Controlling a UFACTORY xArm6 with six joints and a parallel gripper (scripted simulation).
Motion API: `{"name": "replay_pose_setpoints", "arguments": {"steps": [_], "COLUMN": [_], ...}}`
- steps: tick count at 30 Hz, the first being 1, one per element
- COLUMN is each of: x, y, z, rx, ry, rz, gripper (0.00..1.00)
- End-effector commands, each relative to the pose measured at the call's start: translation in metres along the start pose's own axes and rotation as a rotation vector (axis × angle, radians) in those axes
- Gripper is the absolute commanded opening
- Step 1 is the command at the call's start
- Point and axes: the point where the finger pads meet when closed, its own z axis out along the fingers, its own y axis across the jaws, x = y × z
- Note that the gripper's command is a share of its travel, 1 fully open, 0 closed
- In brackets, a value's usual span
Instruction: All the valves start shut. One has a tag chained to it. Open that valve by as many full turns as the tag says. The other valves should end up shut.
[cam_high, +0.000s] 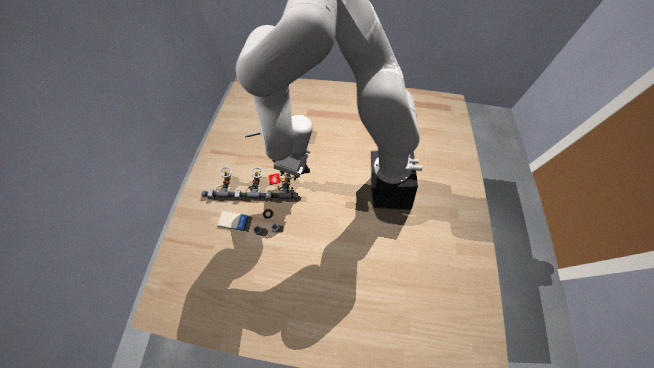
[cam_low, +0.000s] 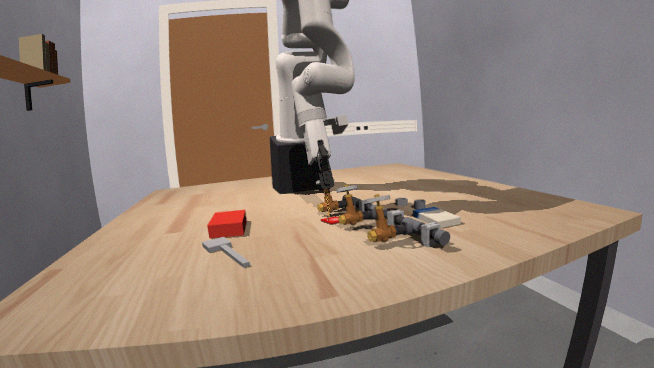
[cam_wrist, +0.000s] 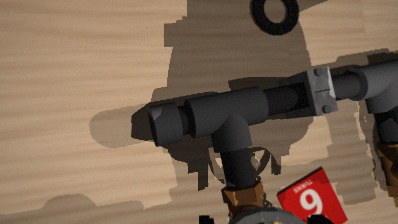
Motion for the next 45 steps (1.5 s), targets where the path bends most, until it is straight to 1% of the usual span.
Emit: {"name": "replay_pose_setpoints", "arguments": {"steps": [1,17,18,45], "x": [0.0004,0.0004,0.0004,0.0004], "y": [0.0008,0.0008,0.0008,0.0008], "z": [-0.0002,-0.0002,-0.0002,-0.0002], "rx": [-0.034,-0.034,-0.034,-0.034], "ry": [-0.029,-0.029,-0.029,-0.029], "rz": [-0.004,-0.004,-0.004,-0.001], "gripper": [0.0,0.0,1.0,1.0]}}
